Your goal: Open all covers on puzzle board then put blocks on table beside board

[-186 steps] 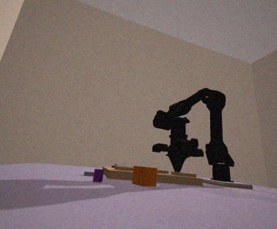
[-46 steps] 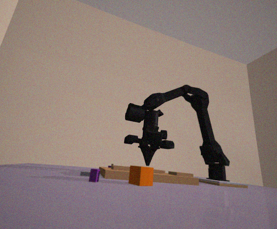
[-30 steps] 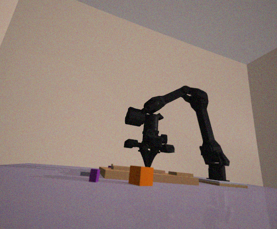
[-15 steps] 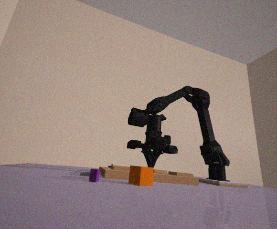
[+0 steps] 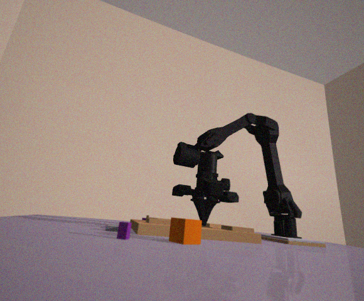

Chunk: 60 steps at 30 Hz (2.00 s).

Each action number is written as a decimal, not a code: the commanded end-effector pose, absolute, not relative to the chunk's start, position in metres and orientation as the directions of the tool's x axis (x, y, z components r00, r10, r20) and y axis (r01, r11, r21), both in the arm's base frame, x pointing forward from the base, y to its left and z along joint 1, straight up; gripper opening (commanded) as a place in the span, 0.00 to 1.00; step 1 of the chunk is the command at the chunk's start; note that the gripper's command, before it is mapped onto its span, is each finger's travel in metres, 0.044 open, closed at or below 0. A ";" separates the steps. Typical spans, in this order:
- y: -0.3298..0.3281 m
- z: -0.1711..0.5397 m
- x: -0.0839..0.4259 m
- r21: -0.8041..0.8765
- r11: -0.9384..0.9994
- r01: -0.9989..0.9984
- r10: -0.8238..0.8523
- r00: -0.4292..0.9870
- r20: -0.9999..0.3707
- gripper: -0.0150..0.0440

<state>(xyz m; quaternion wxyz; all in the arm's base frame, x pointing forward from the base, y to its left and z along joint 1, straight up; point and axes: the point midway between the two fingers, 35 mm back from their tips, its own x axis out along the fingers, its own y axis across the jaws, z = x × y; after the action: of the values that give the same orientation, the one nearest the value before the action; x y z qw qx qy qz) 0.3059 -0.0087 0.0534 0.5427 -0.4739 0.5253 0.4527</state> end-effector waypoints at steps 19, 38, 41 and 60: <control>-0.006 0.050 0.279 -0.029 0.145 -0.989 -0.001 0.029 -1.000 0.25; -0.010 0.049 0.259 -0.027 0.145 -0.989 -0.001 0.027 -1.000 0.25; -0.011 0.049 0.256 -0.027 0.145 -0.989 -0.002 0.027 -1.000 0.25; -0.021 0.049 0.237 -0.025 0.145 -0.989 -0.003 0.025 -1.000 0.25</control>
<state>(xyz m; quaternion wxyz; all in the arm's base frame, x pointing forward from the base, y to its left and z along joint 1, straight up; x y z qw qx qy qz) 0.2437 -0.0189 0.0506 0.5425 -0.4710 0.5283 0.4525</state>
